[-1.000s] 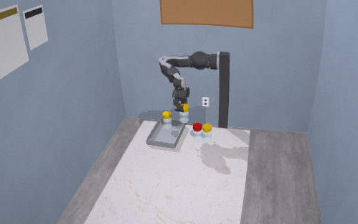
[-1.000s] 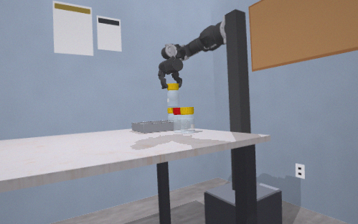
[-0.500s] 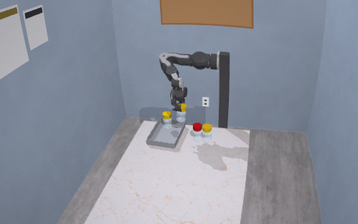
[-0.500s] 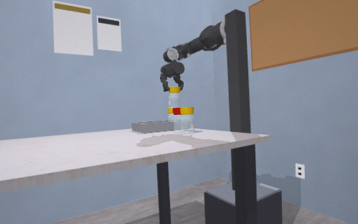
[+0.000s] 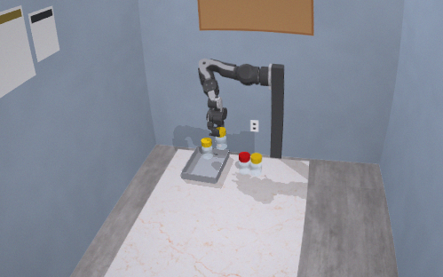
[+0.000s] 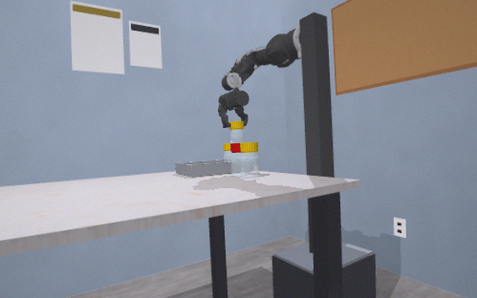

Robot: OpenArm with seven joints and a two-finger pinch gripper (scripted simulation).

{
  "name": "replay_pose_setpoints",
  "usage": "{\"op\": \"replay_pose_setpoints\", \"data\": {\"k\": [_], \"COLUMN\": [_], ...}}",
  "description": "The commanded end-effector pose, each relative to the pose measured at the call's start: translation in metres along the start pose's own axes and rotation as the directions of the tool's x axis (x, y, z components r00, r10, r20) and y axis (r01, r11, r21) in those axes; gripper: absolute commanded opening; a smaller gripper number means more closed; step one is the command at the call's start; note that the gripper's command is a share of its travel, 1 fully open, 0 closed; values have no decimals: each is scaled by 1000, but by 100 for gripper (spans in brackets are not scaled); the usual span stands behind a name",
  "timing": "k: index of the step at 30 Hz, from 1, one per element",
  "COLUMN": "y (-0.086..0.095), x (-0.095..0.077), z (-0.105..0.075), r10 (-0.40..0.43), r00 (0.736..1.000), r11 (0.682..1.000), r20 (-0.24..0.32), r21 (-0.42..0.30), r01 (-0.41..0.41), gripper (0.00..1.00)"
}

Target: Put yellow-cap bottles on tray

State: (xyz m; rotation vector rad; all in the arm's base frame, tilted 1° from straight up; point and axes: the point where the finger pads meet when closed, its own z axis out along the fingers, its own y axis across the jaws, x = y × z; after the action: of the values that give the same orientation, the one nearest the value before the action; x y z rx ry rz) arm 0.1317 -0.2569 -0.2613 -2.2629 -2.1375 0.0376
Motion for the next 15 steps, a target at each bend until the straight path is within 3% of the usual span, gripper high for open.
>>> {"op": "replay_pose_setpoints", "data": {"k": [1,15], "y": [6,-10], "x": [2,-15], "z": [-2,9], "r10": [-12,-11], "r00": [1000,1000], "r11": [999,999], "r20": [-13,-13], "r21": [-30,-30], "r01": [12,11], "gripper": [0,0]}}
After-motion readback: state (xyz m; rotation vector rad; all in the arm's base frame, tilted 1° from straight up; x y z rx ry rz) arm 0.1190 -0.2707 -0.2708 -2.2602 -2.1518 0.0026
